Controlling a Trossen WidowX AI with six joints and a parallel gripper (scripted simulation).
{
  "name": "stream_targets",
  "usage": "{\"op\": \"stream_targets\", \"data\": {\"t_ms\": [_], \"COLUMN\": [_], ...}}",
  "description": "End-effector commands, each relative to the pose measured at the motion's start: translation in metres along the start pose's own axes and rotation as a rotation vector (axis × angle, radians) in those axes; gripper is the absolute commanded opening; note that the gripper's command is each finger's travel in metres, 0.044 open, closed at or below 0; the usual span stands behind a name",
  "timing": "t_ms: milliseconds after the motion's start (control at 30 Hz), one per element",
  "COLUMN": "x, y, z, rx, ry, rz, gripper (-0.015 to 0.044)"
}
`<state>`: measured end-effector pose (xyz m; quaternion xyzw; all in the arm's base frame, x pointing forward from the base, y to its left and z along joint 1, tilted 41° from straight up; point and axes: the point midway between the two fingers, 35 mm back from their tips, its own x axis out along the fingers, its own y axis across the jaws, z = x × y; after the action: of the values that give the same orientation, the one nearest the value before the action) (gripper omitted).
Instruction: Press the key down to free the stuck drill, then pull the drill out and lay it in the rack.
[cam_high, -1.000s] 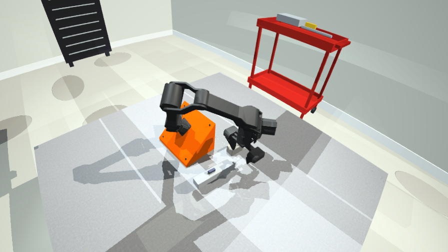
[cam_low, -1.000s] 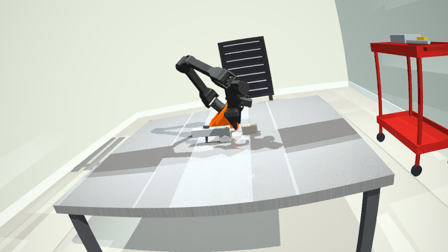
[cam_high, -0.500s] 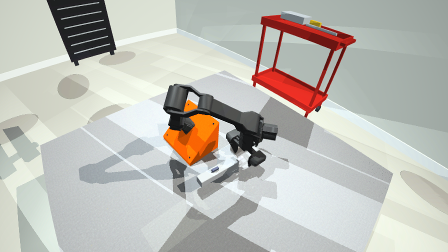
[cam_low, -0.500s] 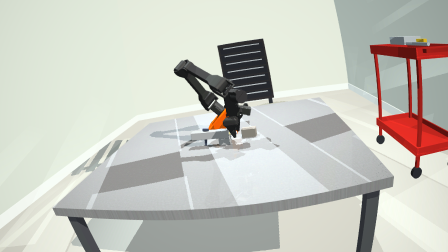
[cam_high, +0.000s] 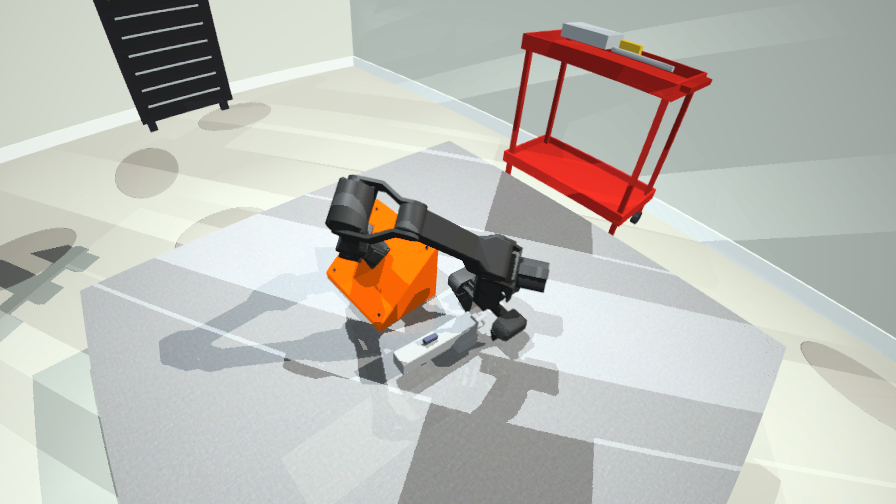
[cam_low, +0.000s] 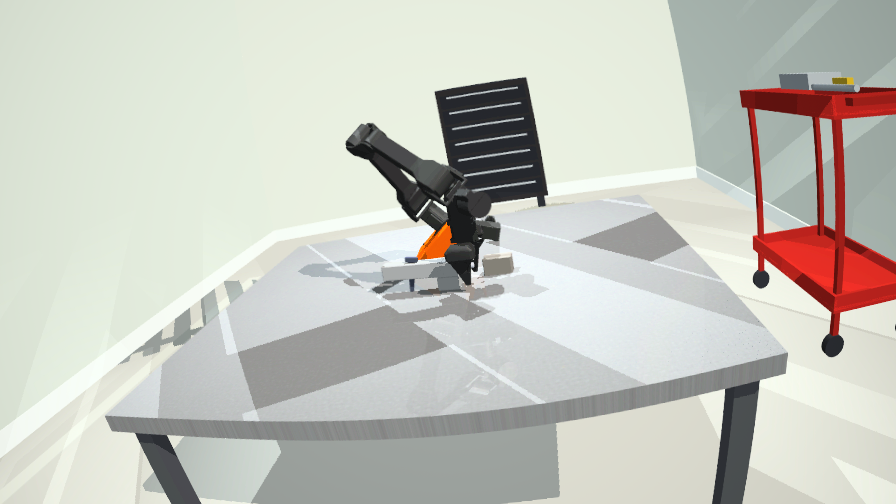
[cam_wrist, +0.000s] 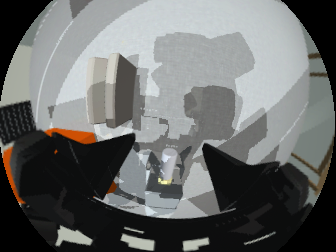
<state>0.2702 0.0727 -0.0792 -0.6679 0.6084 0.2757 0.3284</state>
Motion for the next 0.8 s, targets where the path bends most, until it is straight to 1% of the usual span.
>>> {"op": "stream_targets", "data": {"t_ms": [0,467,700,767], "x": [0.0,0.0,0.0,0.0], "y": [0.0,0.0,0.0,0.0], "z": [0.0,0.0,0.0,0.0005], "rx": [0.0,0.0,0.0,-0.001], "ry": [0.0,0.0,0.0,0.0], "rz": [0.0,0.0,0.0,0.0], "gripper": [0.0414,0.0046,0.0,0.0]}}
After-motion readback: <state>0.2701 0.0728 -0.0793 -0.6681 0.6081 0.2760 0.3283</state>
